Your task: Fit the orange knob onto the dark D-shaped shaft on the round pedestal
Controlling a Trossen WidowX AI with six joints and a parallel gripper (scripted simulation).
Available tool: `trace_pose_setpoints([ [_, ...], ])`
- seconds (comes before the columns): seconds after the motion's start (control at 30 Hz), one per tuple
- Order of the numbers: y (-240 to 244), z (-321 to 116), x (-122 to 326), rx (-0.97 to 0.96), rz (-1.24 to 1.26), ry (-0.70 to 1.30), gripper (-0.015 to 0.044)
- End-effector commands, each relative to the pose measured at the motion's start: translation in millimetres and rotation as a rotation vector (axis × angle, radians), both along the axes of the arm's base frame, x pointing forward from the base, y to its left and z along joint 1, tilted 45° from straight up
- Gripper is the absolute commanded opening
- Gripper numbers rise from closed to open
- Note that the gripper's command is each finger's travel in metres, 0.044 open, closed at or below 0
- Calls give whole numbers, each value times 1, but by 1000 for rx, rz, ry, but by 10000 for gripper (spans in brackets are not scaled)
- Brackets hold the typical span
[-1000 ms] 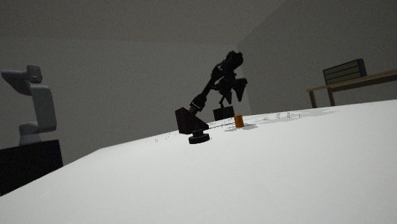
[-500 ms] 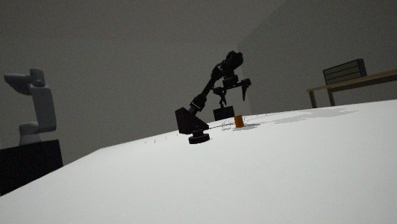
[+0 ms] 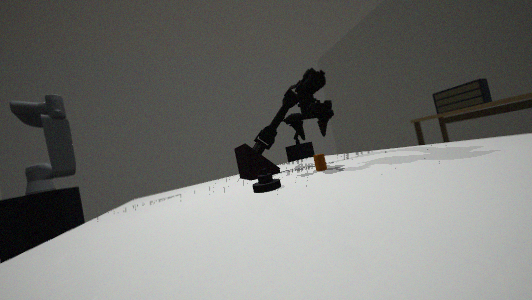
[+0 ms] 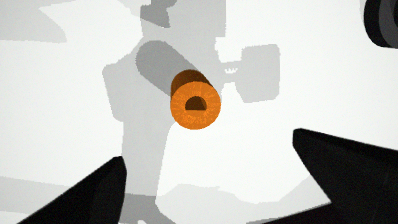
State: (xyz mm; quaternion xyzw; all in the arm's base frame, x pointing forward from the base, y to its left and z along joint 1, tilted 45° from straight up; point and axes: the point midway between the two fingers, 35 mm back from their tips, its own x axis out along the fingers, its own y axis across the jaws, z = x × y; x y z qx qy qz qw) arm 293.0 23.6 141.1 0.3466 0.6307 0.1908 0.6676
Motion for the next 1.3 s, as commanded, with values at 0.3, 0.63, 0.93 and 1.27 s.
trace_pose_setpoints([
  [0.3,23,-24,7,-5,48,-52,440],
  [0.63,34,-35,9,-4,48,-52,440],
  [0.93,44,-46,12,-6,48,-52,440],
  [1.27,55,-57,15,-6,48,-52,440],
])
